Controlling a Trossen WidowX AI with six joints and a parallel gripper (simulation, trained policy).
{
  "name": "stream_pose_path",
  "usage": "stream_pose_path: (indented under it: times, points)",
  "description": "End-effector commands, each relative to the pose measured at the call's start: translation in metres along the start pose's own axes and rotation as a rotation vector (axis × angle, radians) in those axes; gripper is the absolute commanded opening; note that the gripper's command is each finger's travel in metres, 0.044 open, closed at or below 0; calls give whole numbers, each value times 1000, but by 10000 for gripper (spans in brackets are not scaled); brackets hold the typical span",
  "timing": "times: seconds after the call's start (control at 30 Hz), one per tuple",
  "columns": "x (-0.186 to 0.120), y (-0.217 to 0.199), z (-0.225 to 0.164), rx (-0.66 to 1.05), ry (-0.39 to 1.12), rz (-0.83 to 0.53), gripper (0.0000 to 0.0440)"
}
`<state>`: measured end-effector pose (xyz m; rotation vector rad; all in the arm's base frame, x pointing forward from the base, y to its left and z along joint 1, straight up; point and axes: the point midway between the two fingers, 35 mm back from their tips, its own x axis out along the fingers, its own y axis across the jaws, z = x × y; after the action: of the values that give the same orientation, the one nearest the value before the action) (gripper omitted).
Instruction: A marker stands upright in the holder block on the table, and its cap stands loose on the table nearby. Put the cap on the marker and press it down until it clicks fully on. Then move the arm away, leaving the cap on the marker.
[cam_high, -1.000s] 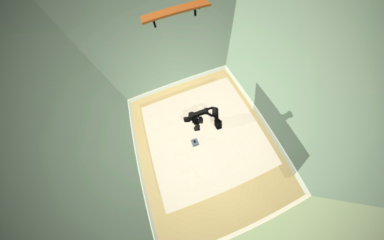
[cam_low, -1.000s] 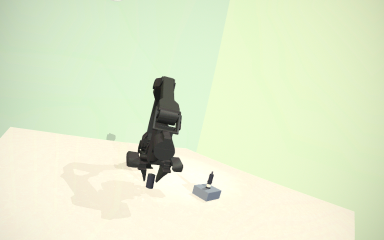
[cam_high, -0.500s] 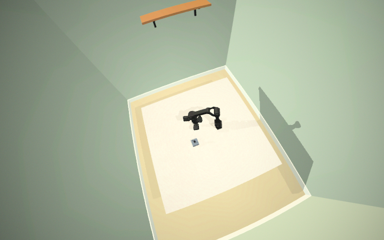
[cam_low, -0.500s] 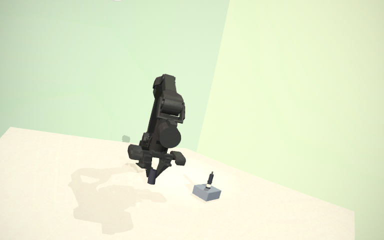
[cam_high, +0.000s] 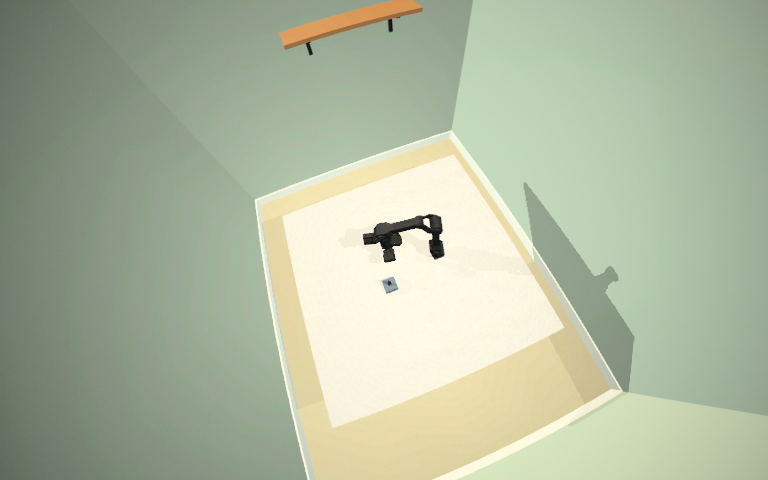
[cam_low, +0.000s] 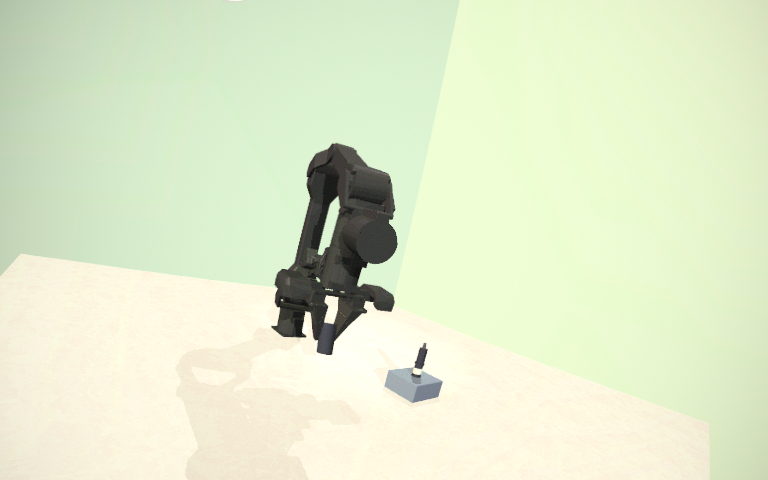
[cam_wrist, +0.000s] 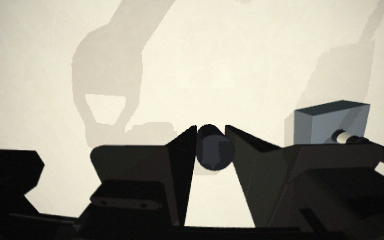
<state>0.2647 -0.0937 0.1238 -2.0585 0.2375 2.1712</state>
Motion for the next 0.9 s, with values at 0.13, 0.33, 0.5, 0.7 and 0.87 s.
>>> stream_pose_path:
  times: [0.13,0.33,0.5,0.7,0.87]
  points:
    - [-16,-26,-11,-15,30,-13,28]
    - [-24,-47,-17,-37,38,-20,20]
    - [-30,-64,-23,-87,42,-26,13]
    - [-35,-83,-29,-145,43,-31,4]
    - [-38,-101,-32,-197,43,-34,0]
